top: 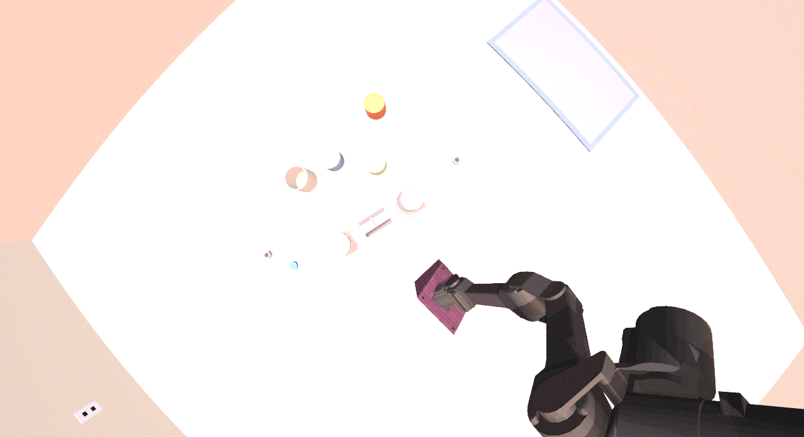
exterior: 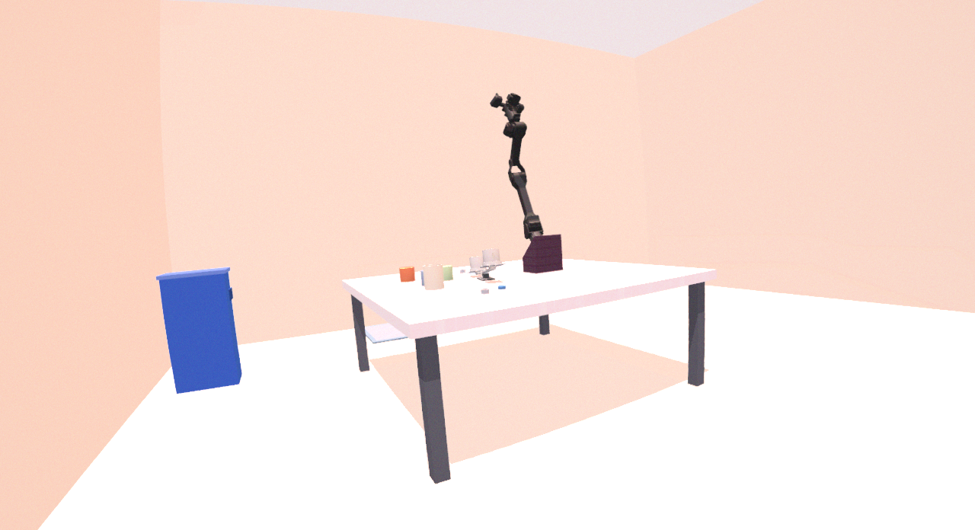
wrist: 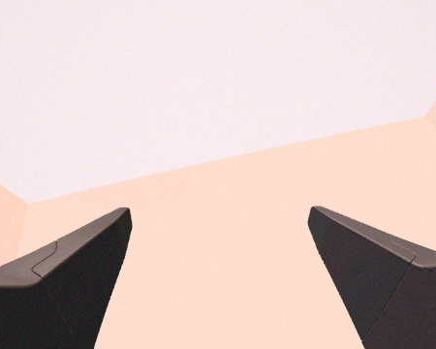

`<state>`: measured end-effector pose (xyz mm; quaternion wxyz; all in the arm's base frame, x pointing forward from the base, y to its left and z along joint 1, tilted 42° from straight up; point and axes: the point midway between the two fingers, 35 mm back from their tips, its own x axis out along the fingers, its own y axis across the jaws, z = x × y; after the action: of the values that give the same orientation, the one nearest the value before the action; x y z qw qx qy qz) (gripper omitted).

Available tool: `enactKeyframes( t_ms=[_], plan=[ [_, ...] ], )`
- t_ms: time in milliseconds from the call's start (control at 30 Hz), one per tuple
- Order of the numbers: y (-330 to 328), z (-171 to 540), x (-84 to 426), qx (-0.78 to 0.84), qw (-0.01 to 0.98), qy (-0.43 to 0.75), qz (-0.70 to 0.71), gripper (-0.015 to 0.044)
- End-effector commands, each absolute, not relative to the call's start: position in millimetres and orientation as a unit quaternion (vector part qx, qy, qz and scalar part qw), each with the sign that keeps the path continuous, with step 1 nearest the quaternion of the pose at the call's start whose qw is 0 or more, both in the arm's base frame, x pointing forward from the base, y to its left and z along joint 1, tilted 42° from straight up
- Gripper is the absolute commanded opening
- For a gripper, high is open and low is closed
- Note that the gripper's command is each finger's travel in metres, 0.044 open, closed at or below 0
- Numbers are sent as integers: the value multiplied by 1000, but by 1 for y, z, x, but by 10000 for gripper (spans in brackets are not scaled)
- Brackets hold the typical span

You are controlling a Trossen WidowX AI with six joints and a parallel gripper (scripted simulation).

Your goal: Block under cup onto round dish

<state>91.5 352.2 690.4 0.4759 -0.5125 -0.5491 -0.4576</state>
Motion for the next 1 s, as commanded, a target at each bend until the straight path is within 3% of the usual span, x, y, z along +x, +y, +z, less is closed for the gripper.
enactKeyframes(
  t_ms=[0,500,967],
  plan=[
    [353,690,92,-513,477,-550,-455,426],
    [414,650,137,-533,549,-601,-228,440],
    [463,585,182,-538,626,-564,-8,440]
  ],
)
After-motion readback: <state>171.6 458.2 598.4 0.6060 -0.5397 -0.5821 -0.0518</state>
